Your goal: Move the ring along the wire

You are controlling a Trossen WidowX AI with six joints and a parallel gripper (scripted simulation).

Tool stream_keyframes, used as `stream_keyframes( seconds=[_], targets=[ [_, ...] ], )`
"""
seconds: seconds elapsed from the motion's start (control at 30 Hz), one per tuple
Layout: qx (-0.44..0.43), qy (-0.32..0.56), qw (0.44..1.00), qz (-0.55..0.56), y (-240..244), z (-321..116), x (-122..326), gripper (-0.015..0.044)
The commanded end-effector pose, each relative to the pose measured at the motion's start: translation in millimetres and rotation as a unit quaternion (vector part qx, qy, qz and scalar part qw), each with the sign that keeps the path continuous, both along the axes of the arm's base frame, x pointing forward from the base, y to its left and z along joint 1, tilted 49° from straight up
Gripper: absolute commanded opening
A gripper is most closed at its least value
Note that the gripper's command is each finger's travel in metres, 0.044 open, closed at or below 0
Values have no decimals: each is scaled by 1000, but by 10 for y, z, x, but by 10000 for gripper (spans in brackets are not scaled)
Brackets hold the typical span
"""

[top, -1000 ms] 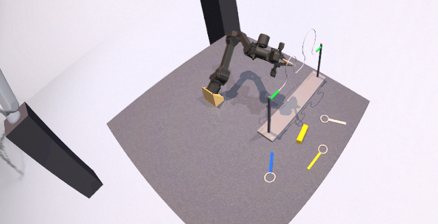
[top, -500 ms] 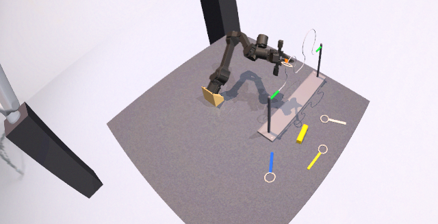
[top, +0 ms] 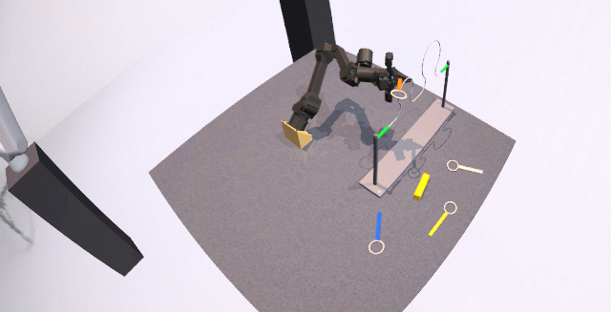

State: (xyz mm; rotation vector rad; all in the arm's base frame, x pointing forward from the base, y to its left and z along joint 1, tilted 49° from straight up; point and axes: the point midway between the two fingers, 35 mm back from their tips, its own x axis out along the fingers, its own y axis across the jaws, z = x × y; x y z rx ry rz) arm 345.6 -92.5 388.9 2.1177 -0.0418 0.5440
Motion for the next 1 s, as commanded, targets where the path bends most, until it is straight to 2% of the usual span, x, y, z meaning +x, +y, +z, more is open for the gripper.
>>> stream_keyframes(
  seconds=[0.0,0.97],
  targets=[
    [38,-6,999,-1,-36,29,-3,-150],
    [295,-52,954,6,-291,234,-54,-150]
  ],
)
